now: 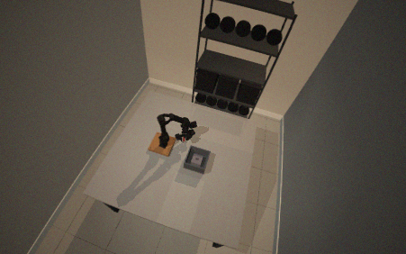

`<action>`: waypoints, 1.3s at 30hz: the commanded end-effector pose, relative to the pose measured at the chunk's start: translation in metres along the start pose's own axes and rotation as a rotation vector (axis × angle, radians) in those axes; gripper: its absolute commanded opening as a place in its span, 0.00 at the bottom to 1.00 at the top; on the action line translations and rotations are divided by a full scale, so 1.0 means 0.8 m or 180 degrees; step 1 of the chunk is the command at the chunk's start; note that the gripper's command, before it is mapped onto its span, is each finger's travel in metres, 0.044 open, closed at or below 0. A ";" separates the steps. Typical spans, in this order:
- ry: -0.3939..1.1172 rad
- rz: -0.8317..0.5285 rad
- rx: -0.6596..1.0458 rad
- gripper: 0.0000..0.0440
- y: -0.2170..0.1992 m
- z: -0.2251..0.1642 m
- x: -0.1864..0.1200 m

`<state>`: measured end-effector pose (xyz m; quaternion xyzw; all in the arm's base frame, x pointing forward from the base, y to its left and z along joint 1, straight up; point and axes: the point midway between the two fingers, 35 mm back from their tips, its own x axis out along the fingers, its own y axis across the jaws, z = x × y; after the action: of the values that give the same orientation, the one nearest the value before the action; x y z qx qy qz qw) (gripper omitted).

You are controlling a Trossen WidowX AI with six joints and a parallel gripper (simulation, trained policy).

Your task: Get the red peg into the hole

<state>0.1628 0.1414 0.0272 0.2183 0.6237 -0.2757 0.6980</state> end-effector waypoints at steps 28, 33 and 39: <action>-0.0346 0.0049 0.0083 0.00 0.016 0.058 -0.085; -0.0454 0.0086 0.0272 0.00 0.016 0.082 -0.101; -0.0594 0.0142 0.0517 0.00 0.019 0.119 -0.114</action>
<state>0.2293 0.1074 0.1234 0.2554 0.5378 -0.3231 0.7357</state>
